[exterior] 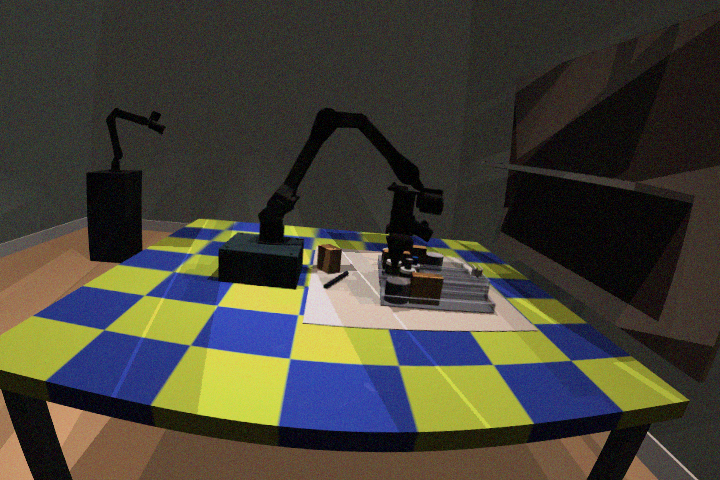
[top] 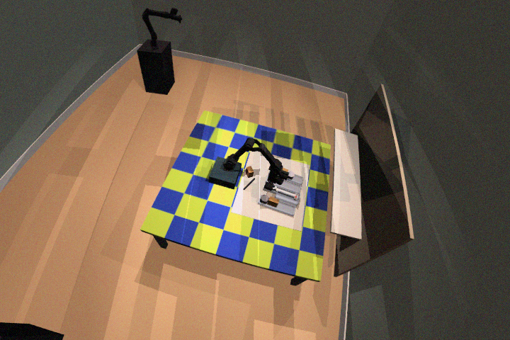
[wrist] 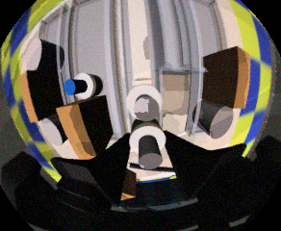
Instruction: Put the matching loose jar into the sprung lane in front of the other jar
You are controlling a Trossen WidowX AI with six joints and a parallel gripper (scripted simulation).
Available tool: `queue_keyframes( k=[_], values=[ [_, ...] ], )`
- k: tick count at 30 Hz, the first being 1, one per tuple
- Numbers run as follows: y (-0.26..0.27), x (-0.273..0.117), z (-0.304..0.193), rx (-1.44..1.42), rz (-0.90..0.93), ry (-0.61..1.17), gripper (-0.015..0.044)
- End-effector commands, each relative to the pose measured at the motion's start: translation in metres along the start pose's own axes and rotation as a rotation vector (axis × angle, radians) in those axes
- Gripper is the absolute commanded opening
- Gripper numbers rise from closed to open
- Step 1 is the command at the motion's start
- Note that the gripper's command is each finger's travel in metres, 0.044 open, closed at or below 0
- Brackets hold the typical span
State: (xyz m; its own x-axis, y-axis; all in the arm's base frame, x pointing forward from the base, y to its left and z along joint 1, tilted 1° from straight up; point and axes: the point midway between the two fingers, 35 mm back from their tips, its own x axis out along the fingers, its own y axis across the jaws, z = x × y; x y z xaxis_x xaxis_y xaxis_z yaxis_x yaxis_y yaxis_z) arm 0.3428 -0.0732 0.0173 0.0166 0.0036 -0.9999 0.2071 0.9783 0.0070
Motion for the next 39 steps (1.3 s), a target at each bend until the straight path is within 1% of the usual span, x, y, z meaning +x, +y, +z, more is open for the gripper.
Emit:
queue_keyframes(
  k=[1, 39],
  values=[
    [0.001, 0.001, 0.006, -0.004, 0.004, -0.028, 0.0000],
    [0.001, 0.013, 0.005, -0.004, 0.004, -0.028, 0.0000]
  ],
)
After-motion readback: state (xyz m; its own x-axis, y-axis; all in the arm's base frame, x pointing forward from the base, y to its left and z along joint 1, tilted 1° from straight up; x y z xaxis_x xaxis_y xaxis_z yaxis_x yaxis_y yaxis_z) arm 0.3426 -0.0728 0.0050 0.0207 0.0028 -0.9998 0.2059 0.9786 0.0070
